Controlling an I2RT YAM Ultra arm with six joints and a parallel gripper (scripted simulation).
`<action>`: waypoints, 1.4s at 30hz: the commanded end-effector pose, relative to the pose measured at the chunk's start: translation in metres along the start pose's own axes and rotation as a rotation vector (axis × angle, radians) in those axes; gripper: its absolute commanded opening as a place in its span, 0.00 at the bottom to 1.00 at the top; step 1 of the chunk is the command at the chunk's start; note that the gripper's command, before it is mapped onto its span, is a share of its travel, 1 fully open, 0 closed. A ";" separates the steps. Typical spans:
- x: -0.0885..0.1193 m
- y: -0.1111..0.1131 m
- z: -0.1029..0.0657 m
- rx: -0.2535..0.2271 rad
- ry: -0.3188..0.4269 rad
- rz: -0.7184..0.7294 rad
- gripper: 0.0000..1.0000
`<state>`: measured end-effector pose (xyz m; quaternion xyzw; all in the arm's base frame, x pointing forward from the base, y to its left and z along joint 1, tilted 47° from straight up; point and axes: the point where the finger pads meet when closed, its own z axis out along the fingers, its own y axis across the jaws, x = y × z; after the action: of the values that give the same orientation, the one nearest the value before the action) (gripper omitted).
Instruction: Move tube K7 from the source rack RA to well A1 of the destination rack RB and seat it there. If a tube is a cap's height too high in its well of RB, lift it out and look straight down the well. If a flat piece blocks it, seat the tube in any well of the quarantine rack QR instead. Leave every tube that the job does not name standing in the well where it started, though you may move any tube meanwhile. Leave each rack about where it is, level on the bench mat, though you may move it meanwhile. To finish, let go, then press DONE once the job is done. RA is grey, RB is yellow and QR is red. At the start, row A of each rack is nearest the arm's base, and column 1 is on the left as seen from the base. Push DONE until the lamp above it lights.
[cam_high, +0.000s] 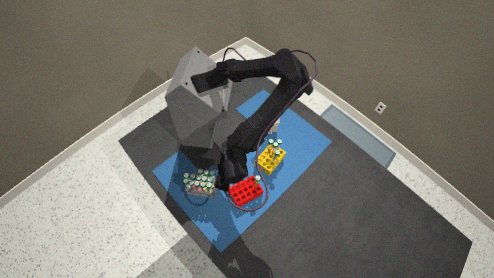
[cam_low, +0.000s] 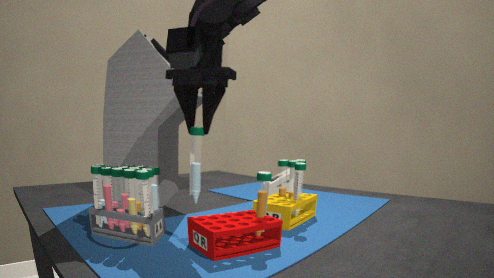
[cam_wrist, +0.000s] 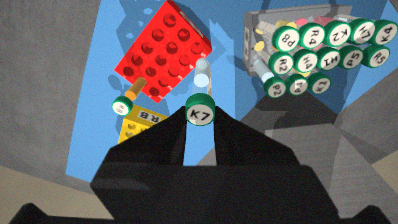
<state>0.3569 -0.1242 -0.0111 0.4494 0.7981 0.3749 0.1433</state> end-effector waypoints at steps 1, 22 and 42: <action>-0.012 0.003 -0.004 0.011 -0.011 0.021 0.00; -0.009 0.006 -0.005 0.000 -0.013 0.006 0.00; -0.021 0.010 -0.008 0.006 -0.025 0.017 0.00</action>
<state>0.3667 -0.1293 -0.0057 0.4508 0.7975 0.3748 0.1422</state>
